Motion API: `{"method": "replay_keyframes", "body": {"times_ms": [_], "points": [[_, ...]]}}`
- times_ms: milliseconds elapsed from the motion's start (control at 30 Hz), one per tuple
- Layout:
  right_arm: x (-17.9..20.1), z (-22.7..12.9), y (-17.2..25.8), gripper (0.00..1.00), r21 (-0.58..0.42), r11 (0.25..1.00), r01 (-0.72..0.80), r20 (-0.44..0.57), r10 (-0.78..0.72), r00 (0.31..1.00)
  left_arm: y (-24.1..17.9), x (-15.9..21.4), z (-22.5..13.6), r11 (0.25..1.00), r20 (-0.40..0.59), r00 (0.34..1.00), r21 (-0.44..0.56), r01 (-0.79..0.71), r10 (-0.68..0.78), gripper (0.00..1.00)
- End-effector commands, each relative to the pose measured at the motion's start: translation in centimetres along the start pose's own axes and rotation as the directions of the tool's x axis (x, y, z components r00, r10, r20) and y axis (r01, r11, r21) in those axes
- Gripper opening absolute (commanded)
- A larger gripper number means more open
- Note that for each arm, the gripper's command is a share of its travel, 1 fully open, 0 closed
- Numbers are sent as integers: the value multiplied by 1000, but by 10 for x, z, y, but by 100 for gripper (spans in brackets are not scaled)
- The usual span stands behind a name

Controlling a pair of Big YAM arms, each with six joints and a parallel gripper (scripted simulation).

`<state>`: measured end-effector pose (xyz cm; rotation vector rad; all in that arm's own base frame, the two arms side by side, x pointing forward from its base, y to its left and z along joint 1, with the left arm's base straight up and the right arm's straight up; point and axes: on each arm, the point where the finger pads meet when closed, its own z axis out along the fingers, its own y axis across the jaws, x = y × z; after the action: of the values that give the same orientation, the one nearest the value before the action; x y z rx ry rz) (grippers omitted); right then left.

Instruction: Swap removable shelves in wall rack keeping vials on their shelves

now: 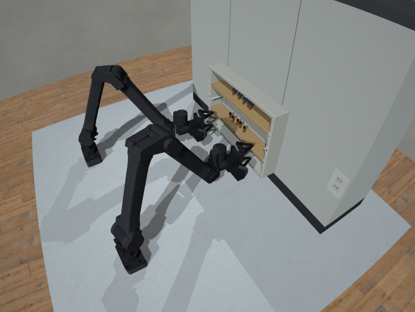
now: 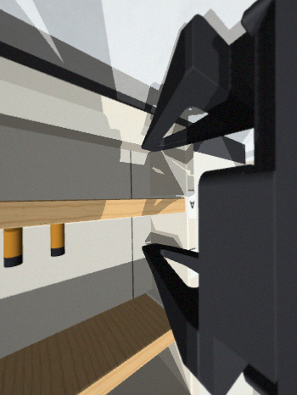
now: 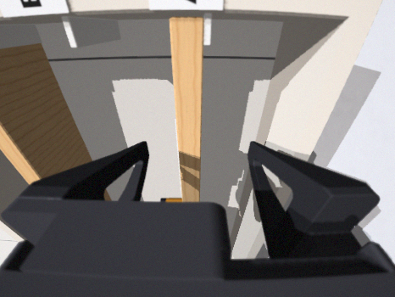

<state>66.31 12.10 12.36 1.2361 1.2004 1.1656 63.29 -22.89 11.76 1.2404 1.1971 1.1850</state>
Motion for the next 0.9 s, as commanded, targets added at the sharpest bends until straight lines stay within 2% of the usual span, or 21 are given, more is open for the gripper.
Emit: {"method": "replay_keyframes", "body": {"times_ms": [0,67,867], "points": [[-7,28,19,84,-34,999,-12,13,12,1000,38,-4,28,998,-5,1000,-54,17,-17,84],[-7,31,18,84,-33,999,-12,13,12,1000,24,-4,31,999,-5,1000,-34,9,-9,84],[-8,62,20,84,-34,999,-12,13,12,1000,25,-5,61,999,-3,1000,-35,9,-9,84]]}}
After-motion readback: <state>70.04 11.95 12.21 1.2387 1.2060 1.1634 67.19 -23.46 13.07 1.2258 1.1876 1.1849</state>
